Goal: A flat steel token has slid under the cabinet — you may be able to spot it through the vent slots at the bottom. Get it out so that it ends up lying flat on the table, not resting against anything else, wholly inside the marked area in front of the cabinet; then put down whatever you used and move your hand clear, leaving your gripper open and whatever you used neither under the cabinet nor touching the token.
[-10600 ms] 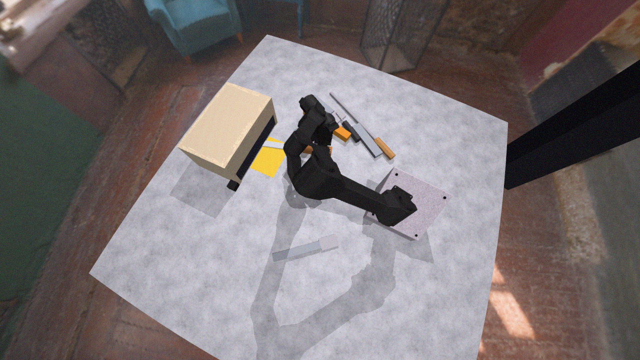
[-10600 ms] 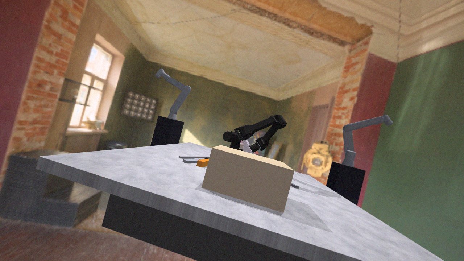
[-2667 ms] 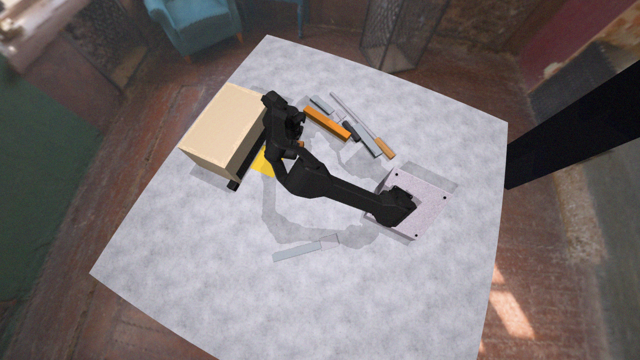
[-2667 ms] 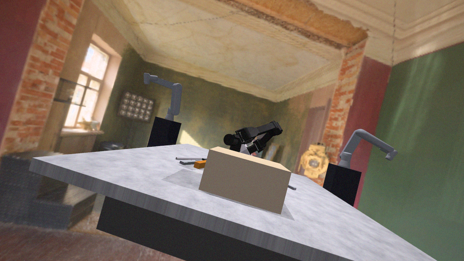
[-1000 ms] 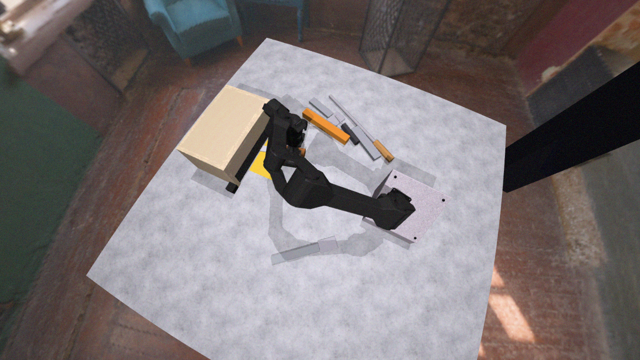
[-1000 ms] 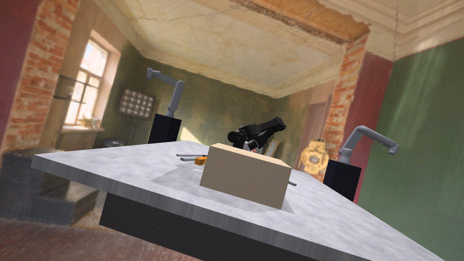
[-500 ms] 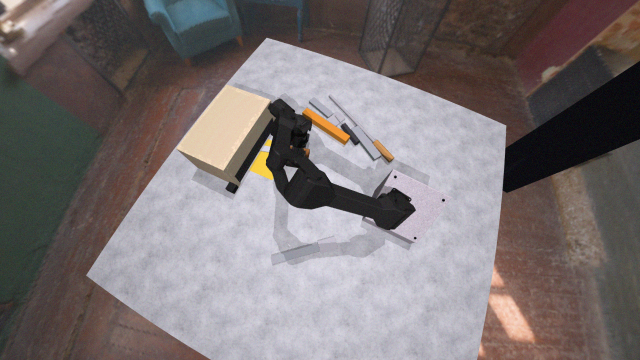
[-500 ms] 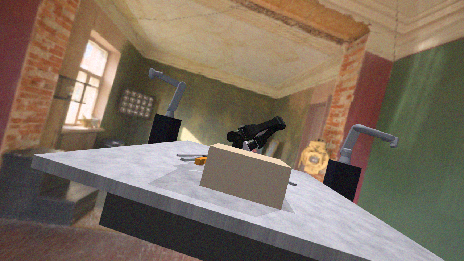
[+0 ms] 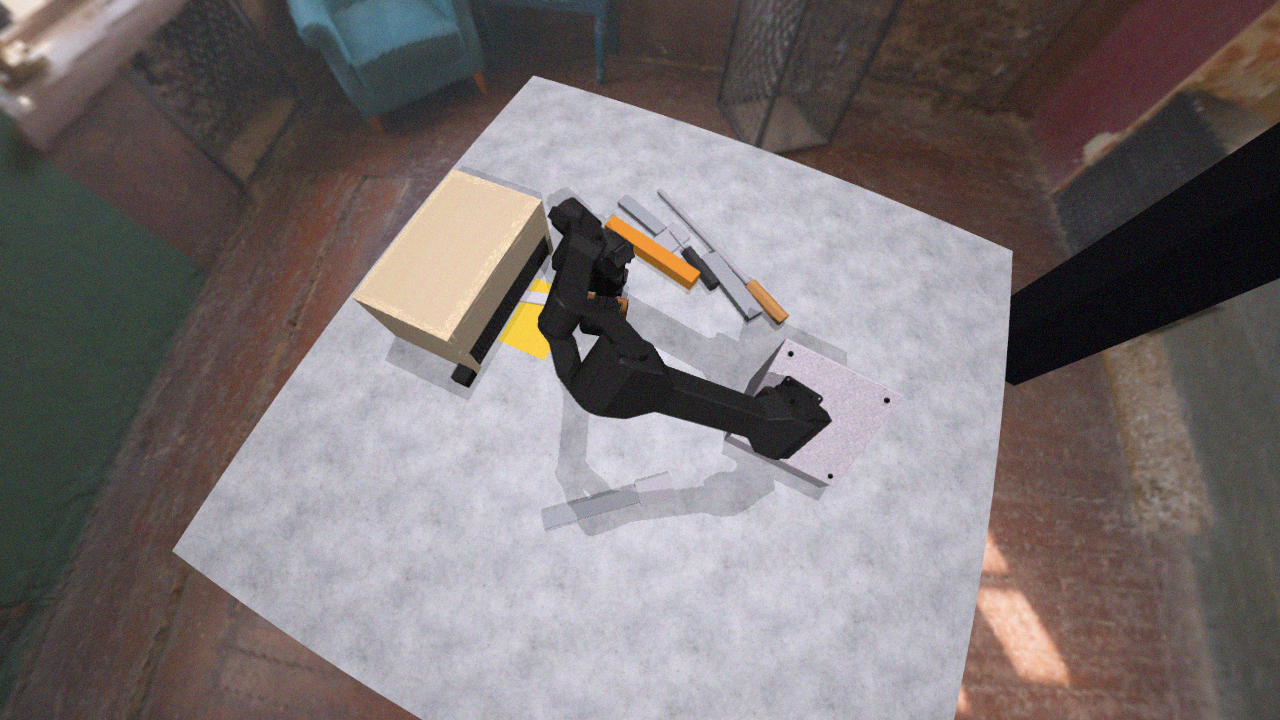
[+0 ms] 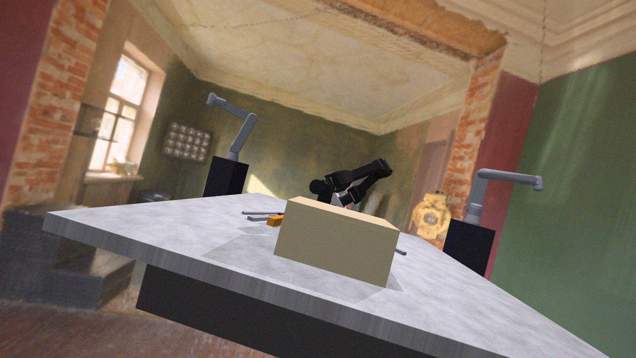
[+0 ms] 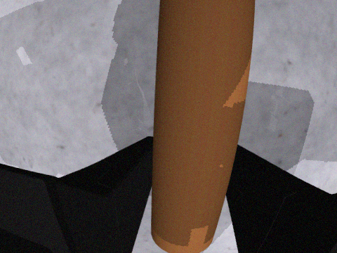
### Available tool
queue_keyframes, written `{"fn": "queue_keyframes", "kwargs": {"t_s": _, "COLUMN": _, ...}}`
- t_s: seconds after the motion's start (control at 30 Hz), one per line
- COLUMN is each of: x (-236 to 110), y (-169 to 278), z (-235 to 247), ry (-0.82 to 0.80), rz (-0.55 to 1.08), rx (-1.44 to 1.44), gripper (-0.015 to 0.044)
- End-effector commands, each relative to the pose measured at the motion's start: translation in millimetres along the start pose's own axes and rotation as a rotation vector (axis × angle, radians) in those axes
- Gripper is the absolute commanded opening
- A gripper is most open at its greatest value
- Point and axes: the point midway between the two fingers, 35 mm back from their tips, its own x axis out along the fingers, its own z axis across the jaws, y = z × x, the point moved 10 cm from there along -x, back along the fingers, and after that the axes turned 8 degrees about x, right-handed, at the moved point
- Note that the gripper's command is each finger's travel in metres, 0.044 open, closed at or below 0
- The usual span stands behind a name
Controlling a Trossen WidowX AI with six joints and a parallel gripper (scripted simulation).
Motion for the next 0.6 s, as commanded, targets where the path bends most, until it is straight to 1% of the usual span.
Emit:
{"fn": "queue_keyframes", "kwargs": {"t_s": 0.0, "x": 0.9, "y": 8.3, "z": -0.9, "ry": 0.000, "rz": 0.006, "rx": 0.002, "gripper": 0.0000}}
{"fn": "queue_keyframes", "kwargs": {"t_s": 0.57, "x": 0.9, "y": 29.8, "z": -5.4, "ry": 0.000, "rz": 0.007, "rx": 0.003, "gripper": 0.0000}}
